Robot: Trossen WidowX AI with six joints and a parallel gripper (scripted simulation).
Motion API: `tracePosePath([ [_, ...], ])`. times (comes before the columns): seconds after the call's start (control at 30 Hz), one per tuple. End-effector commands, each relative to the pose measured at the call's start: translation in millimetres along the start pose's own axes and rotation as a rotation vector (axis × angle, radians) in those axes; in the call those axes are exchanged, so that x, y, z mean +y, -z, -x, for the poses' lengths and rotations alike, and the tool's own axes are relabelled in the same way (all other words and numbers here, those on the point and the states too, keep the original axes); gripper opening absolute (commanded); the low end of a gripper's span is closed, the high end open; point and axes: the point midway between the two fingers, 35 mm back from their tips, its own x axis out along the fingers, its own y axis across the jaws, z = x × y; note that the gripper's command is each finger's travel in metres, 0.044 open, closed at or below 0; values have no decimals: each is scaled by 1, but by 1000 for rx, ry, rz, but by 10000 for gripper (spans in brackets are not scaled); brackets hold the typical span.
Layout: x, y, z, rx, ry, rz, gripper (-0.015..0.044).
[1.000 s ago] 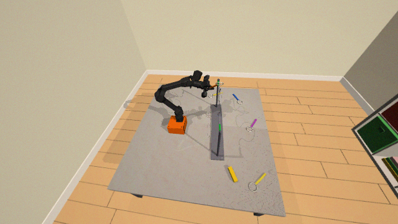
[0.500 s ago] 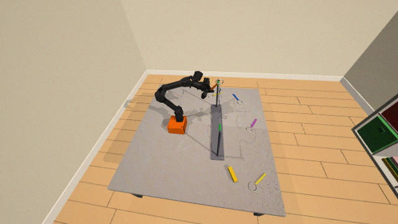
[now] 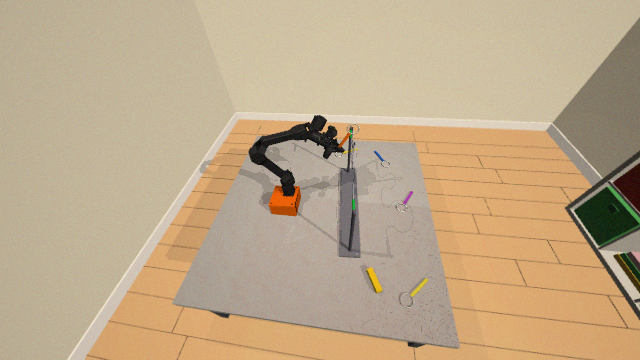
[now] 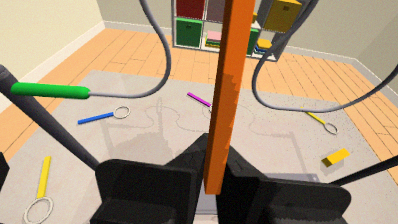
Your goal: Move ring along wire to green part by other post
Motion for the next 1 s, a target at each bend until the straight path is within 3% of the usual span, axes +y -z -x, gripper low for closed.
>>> tracePosePath([
  [0.0,-8,1,-1,-8,54,89,-150],
  [0.97,-49,-13,2,-74,332,602,-150],
])
